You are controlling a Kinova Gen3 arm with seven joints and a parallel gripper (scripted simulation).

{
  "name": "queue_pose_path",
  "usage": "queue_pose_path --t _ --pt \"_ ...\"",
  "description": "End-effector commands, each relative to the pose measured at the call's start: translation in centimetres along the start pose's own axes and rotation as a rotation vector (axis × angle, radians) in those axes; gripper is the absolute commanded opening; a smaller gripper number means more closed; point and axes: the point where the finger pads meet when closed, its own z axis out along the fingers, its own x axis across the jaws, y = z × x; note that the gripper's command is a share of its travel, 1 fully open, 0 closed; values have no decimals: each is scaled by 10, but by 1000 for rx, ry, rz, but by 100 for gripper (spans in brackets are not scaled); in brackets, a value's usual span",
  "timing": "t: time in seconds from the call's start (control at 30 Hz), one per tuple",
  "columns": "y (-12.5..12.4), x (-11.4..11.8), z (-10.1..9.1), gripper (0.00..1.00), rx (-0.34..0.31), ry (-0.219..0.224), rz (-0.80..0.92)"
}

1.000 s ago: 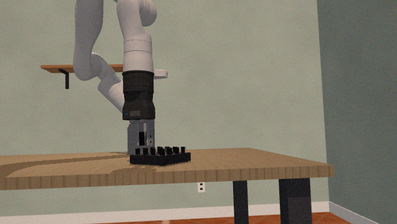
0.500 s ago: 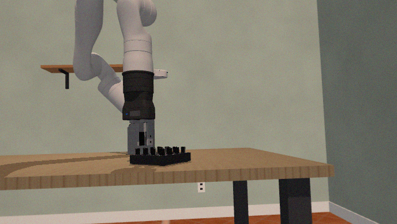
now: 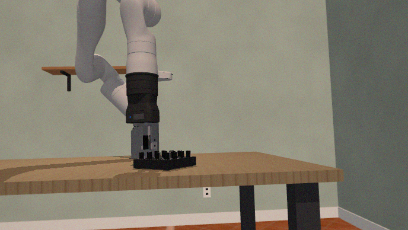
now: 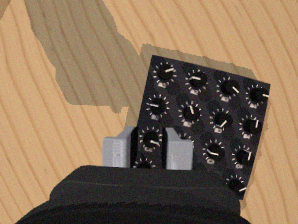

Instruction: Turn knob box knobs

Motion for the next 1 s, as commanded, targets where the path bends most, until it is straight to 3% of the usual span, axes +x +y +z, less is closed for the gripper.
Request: queue_pose_path --t 0.0,0.97 --pt "4 1 -1 46 -4 3 -5" --pt "3 -1 13 46 -3 0 -5"
